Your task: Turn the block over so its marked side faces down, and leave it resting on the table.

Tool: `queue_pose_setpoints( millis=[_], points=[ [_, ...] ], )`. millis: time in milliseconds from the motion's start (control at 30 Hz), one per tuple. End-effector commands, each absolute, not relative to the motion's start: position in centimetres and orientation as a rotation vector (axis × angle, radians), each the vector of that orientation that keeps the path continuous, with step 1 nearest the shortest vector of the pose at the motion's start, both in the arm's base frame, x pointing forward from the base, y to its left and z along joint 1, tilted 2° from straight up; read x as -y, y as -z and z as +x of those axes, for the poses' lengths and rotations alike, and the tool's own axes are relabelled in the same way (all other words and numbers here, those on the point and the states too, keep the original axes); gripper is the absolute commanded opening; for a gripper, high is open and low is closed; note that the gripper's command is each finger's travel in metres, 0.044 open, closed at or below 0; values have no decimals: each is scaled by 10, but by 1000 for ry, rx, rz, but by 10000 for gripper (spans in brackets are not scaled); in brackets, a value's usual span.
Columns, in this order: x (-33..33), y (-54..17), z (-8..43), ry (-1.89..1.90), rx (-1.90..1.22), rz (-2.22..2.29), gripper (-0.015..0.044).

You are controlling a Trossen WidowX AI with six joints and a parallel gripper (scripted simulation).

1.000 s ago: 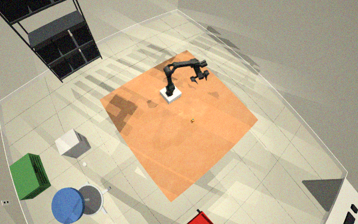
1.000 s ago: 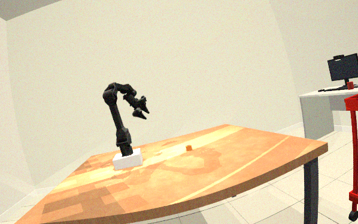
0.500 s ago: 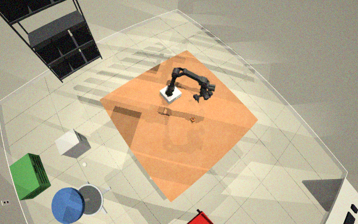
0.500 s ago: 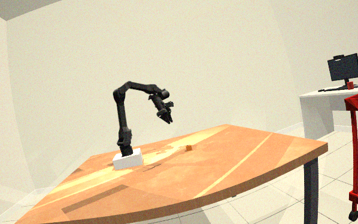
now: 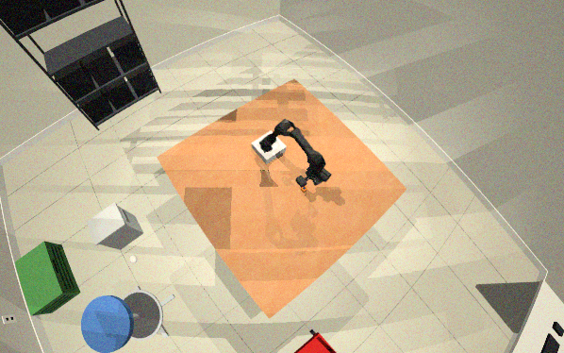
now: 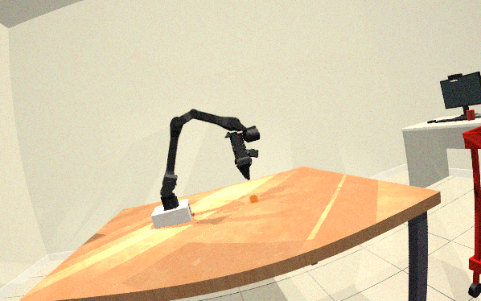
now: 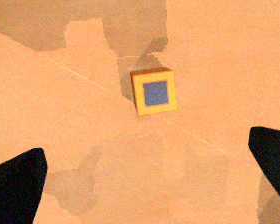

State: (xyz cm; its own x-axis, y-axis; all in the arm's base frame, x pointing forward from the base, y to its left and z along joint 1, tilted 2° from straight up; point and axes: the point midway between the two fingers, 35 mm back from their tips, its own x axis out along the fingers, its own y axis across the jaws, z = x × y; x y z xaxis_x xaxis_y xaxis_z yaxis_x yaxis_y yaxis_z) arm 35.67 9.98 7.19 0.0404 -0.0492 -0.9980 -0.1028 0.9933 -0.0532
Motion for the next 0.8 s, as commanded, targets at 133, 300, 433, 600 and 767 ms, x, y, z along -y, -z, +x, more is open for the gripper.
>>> queue_pose_setpoints(
  millis=[133, 300, 433, 600, 767],
  points=[
    [-78, -62, 365, -111, -1569, -133, 440],
    [-78, -38, 366, -111, -1569, -133, 440],
    [-79, -27, 365, -111, -1569, -133, 440],
    [-80, -14, 365, -111, -1569, -133, 440],
    [-80, -11, 365, -111, -1569, -133, 440]
  ],
)
